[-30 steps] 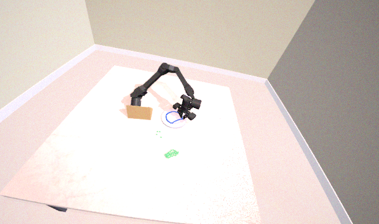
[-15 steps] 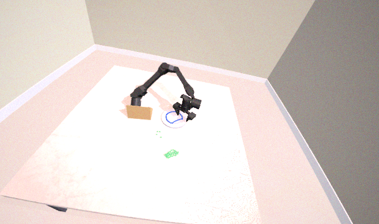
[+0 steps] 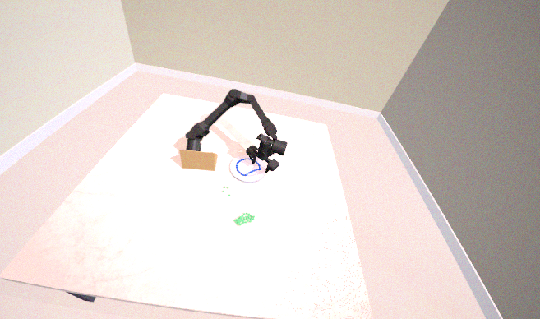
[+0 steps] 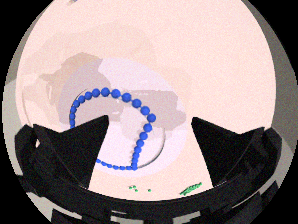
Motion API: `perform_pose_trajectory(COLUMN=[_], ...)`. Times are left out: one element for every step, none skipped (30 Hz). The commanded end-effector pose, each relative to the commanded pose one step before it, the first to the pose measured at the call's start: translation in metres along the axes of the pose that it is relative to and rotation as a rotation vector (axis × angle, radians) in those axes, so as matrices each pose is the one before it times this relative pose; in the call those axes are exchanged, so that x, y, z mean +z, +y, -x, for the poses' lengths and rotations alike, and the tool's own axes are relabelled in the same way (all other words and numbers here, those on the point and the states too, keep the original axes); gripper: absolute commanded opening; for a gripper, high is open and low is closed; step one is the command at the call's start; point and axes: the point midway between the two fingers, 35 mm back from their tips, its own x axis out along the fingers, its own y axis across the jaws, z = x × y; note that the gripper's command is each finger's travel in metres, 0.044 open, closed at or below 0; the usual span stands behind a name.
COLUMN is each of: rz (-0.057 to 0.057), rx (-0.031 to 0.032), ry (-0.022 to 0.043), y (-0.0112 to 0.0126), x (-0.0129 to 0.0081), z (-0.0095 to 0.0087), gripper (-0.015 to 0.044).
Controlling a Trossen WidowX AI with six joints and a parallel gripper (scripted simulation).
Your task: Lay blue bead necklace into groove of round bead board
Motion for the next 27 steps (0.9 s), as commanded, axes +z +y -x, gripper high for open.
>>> perform_pose_trajectory(rz=[-0.0283, -0.0376, -0.0453, -0.0452, -0.0451, -0.0451, -0.045, -0.0449, -0.0448, -0.0453, -0.0458, -0.0453, -0.0355, -0.0213, -0.0071, 0.0, 0.0, 0.0, 0.0, 0.0, 0.0, 0.0, 0.0, 0.0073, -0.0001, -0.0001, -0.0002], rx=[-0.00164, -0.0015, -0.00155, -0.00125, -0.00094, -0.00062, -0.0003, 0.00003, 0.00037, 0.00073, 0.0011, 0.00146, 0.00141, 0.00096, 0.00034, 0.0, 0.0, 0.0, 0.00004, 0.00009, 0.00018, 0.00022, 0.00009, -0.00696, 0.00006, 0.00011, 0.00017], ry=[-0.00098, 0.00121, 0.00125, 0.00103, 0.00084, 0.00065, 0.00049, 0.00034, 0.00021, 0.00009, -0.00001, -0.00009, -0.00012, -0.00009, -0.00003, 0.0, 0.0, -0.00002, -0.00005, -0.00006, -0.00008, -0.00007, -0.00003, -0.00127, 0.00001, 0.00001, 0.00002], y=[0.00024, 0.0003, 0.00028, 0.00017, 0.00006, -0.00005, -0.00015, -0.00025, -0.00035, -0.00046, -0.00056, -0.00065, -0.0006, -0.00041, -0.00015, 0.0, 0.0, -0.00002, -0.00003, 0.0, 0.00006, 0.0001, 0.00005, -0.00124, 0.0, 0.00001, 0.00001], x=[-0.00505, -0.00639, -0.00766, -0.00761, -0.00757, -0.00752, -0.00748, -0.00743, -0.00737, -0.00741, -0.00744, -0.00733, -0.00571, -0.00341, -0.00113, 0.0, 0.0, 0.00004, 0.00006, 0.00003, -0.00001, -0.00005, -0.00003, 0.00133, 0.0, 0.0, -0.00001], z=[0.00301, 0.00257, 0.003, 0.00289, 0.00278, 0.00267, 0.00256, 0.00245, 0.00234, 0.00226, 0.00218, 0.00205, 0.00153, 0.00089, 0.00029, 0.0, 0.0, -0.00147, -0.0032, -0.00368, -0.00447, -0.00394, -0.00142, 0.0076, -0.00028, -0.00053, -0.00079], gripper=[0.0387, 0.0361, 0.0335, 0.0309, 0.0282, 0.0256, 0.023, 0.0204, 0.0177, 0.0151, 0.0125, 0.012, 0.012, 0.012, 0.012, 0.012, 0.012, 0.012, 0.012, 0.012, 0.012, 0.012, 0.012, 0.012, 0.012, 0.012, 0.012])
